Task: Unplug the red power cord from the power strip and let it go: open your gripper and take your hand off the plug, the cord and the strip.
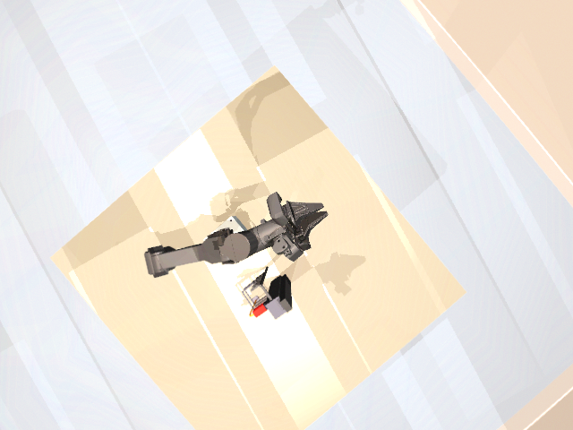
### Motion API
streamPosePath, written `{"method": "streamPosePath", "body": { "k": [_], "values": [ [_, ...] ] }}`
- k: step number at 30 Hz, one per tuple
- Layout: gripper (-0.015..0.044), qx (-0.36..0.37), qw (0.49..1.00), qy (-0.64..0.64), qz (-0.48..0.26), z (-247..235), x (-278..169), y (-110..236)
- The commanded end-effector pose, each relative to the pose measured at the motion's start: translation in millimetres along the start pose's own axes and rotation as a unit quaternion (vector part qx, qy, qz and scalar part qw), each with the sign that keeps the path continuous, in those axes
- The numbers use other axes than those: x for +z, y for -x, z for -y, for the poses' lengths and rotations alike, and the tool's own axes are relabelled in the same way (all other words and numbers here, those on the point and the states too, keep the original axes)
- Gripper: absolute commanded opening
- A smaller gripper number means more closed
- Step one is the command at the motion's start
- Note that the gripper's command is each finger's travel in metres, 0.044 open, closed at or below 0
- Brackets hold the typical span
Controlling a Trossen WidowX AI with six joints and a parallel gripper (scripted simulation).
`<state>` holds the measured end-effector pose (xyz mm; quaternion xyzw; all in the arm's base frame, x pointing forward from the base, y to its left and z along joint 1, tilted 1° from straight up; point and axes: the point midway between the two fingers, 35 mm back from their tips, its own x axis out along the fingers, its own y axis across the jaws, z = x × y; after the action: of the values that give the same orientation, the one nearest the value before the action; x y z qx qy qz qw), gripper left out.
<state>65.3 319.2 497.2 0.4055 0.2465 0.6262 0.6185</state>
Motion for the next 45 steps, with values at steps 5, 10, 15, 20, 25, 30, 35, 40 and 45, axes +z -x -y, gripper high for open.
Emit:
{"method": "streamPosePath", "body": {
  "k": [5,10,15,20,25,30,35,40,45],
  "values": [
    [0.016,-0.131,0.989,0.025,0.057,72.4,44.4,7.5],
    [0.016,-0.221,0.97,0.032,0.095,120.3,75.8,27.0],
    [0.016,-0.313,0.94,0.033,0.132,166.4,106.6,58.6],
    [0.016,-0.4,0.901,0.007,0.167,208.3,131.1,97.8],
    [0.016,-0.48,0.851,-0.052,0.207,246.5,147.5,141.5],
    [0.016,-0.549,0.785,-0.143,0.249,285.0,154.2,189.3],
    [0.016,-0.613,0.688,-0.249,0.297,320.9,150.3,249.8],
    [0.016,-0.662,0.591,-0.341,0.309,347.6,128.6,298.8],
    [0.016,-0.707,0.434,-0.468,0.304,367.0,83.9,359.7]
  ]
}}
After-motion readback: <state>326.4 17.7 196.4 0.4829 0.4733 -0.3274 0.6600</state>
